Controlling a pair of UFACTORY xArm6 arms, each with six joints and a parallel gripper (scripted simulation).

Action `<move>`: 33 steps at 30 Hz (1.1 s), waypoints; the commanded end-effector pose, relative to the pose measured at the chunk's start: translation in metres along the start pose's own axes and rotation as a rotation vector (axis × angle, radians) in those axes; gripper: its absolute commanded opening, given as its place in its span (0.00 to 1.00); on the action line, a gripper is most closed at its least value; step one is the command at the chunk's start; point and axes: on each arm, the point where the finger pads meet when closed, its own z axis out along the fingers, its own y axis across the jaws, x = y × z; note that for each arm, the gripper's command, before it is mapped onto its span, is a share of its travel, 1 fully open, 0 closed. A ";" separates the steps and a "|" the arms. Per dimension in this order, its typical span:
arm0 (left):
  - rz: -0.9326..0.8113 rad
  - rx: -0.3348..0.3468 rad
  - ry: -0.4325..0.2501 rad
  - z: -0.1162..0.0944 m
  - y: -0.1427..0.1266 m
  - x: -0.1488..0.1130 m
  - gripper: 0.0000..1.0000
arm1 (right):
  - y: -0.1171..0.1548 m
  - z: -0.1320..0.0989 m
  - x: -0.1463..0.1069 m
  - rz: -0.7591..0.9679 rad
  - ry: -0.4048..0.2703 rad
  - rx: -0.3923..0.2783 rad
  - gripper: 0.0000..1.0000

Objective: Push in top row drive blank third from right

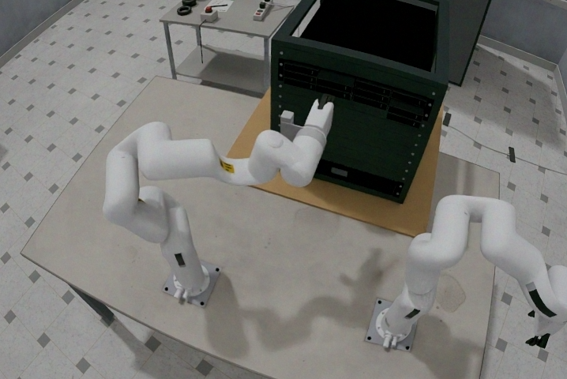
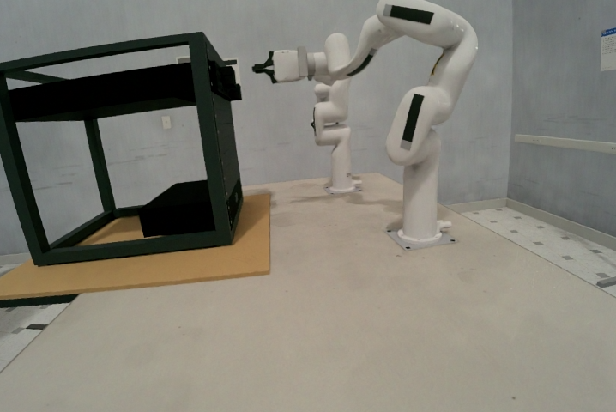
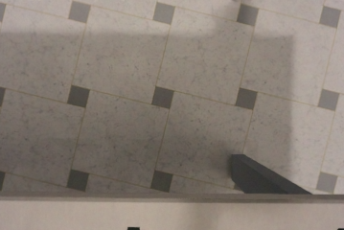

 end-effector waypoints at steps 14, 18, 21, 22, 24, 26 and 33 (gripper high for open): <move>-0.003 -0.002 0.000 0.023 0.002 0.002 0.00 | 0.000 -0.001 0.001 0.000 0.004 0.000 1.00; -0.002 -0.002 0.000 0.046 0.002 0.002 0.00 | 0.000 -0.001 0.001 0.000 0.004 0.000 1.00; -0.002 -0.002 0.000 0.054 0.002 0.002 0.00 | 0.000 -0.001 0.001 0.000 0.004 0.000 1.00; -0.002 -0.002 0.000 0.054 0.002 0.002 0.00 | 0.000 -0.001 0.001 0.000 0.004 0.000 1.00; -0.002 -0.002 0.000 0.054 0.002 0.002 0.00 | 0.000 -0.001 0.001 0.000 0.004 0.000 1.00; -0.002 -0.002 0.000 0.054 0.002 0.002 0.00 | 0.000 -0.001 0.001 0.000 0.004 0.000 1.00; -0.002 -0.002 0.000 0.054 0.002 0.002 0.00 | 0.000 -0.001 0.001 0.000 0.004 0.000 1.00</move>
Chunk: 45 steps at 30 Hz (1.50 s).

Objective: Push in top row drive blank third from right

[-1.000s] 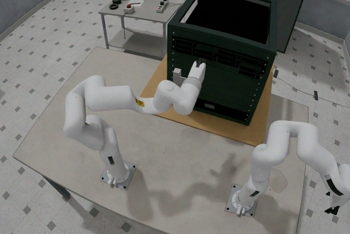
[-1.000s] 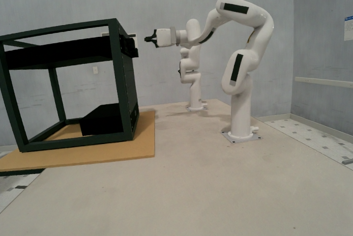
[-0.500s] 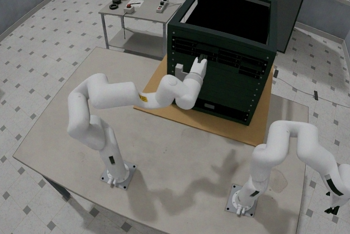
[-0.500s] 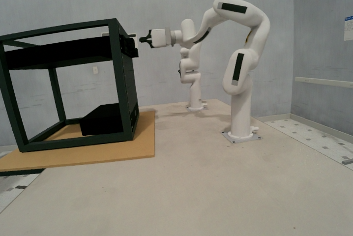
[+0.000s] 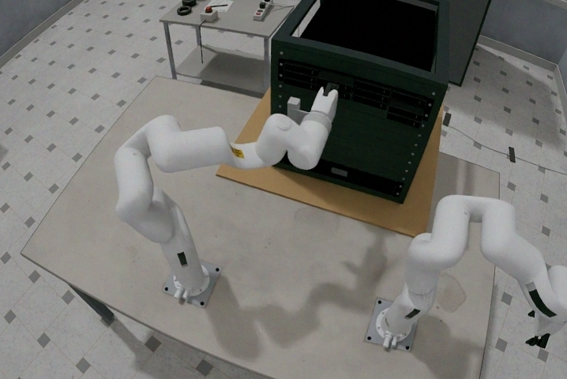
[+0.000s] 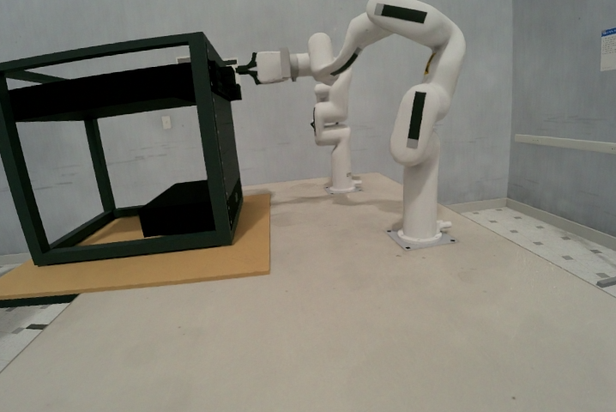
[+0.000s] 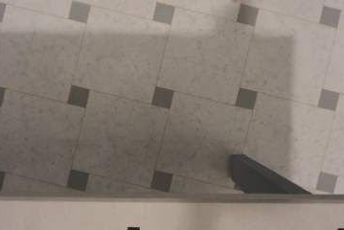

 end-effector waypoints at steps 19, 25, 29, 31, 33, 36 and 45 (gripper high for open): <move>-0.002 -0.002 0.000 0.010 0.002 0.000 0.00 | 0.000 -0.001 0.001 0.000 0.004 0.000 1.00; -0.002 -0.002 0.000 0.014 0.002 0.000 0.00 | 0.000 -0.001 0.001 0.000 0.004 0.000 1.00; -0.002 -0.002 0.000 0.017 0.002 0.000 0.00 | 0.000 -0.001 0.001 0.000 0.004 0.000 1.00; -0.002 -0.002 0.000 0.020 0.002 0.000 0.00 | 0.000 -0.001 0.001 0.000 0.004 0.000 1.00; -0.002 -0.002 0.000 0.020 0.002 0.000 0.00 | 0.000 -0.001 0.001 0.000 0.004 0.000 1.00; -0.002 -0.002 0.000 0.020 0.002 0.000 0.00 | 0.000 -0.001 0.001 0.000 0.004 0.000 1.00; -0.002 -0.002 0.000 0.023 0.002 0.000 0.00 | 0.000 -0.001 0.001 0.000 0.004 0.000 1.00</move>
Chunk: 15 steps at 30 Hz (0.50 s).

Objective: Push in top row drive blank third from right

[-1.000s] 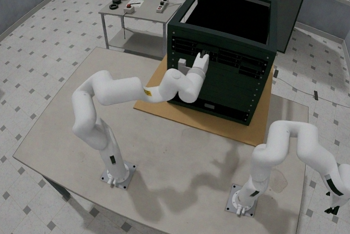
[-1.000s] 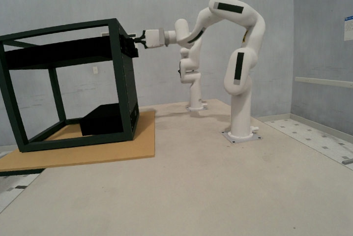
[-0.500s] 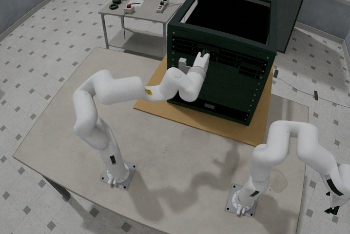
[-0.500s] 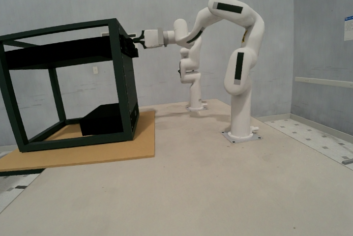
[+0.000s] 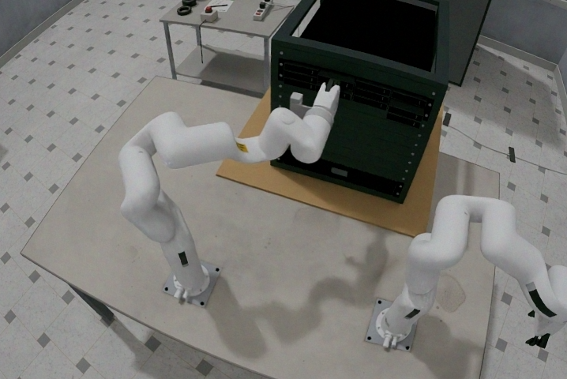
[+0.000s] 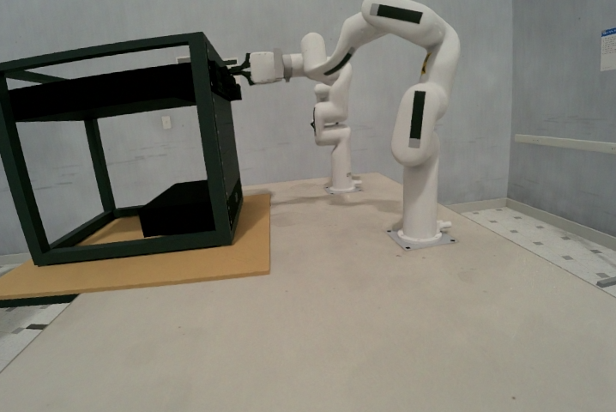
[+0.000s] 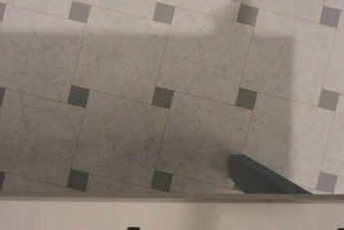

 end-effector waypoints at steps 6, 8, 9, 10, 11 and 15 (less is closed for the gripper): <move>-0.002 -0.003 0.000 0.009 0.002 0.000 0.00 | 0.000 -0.001 0.001 0.000 0.004 0.000 1.00; -0.002 -0.003 0.000 0.009 0.002 0.000 0.00 | 0.000 -0.001 0.001 0.000 0.004 0.000 1.00; -0.002 -0.003 0.000 0.009 0.002 0.000 0.00 | 0.000 -0.001 0.001 0.000 0.004 0.000 1.00; -0.002 -0.003 0.000 0.009 0.002 0.000 0.00 | 0.000 -0.001 0.001 0.000 0.004 0.000 1.00; -0.002 -0.003 0.000 0.009 0.002 0.000 0.00 | 0.000 -0.001 0.001 0.000 0.004 0.000 1.00; -0.002 -0.003 0.000 0.009 0.002 0.000 0.00 | 0.000 -0.001 0.001 0.000 0.004 0.000 1.00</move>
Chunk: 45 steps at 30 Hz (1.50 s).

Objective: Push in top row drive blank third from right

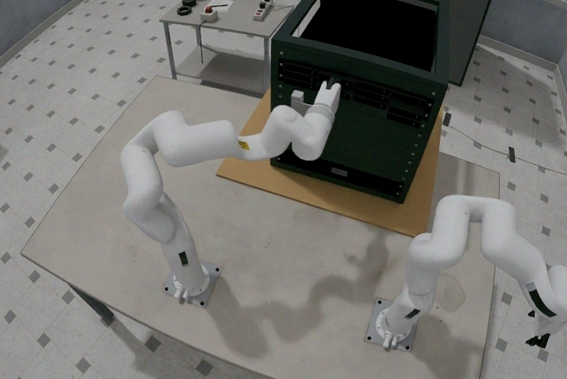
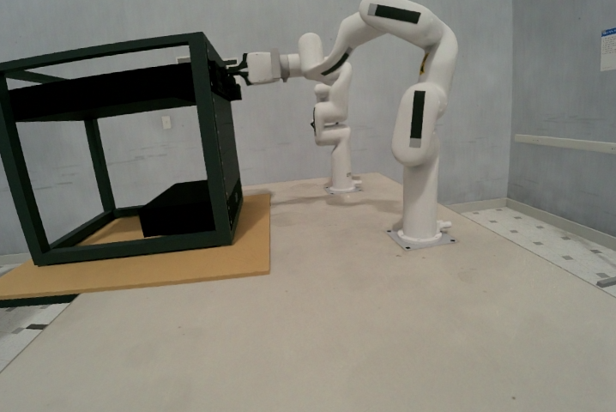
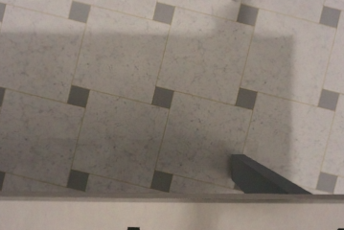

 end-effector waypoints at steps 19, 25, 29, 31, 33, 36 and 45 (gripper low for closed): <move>-0.002 -0.003 0.000 0.003 0.002 0.000 0.00 | 0.000 -0.001 0.001 0.000 0.004 0.000 1.00; -0.002 -0.003 0.000 0.006 0.002 0.000 0.00 | 0.000 -0.001 0.001 0.000 0.004 0.000 1.00; -0.002 -0.003 0.000 0.006 0.002 0.000 0.00 | 0.000 -0.001 0.001 0.000 0.004 0.000 1.00; -0.002 -0.003 0.000 0.006 0.002 0.000 0.00 | 0.000 -0.001 0.001 0.000 0.004 0.000 1.00; -0.002 -0.003 0.000 0.006 0.002 0.000 0.00 | 0.000 -0.001 0.001 0.000 0.004 0.000 1.00; -0.002 -0.003 0.000 0.006 0.002 0.000 0.00 | 0.000 -0.001 0.001 0.000 0.004 0.000 1.00; -0.002 -0.003 0.000 0.009 0.002 0.000 0.00 | 0.000 -0.001 0.001 0.000 0.004 0.000 1.00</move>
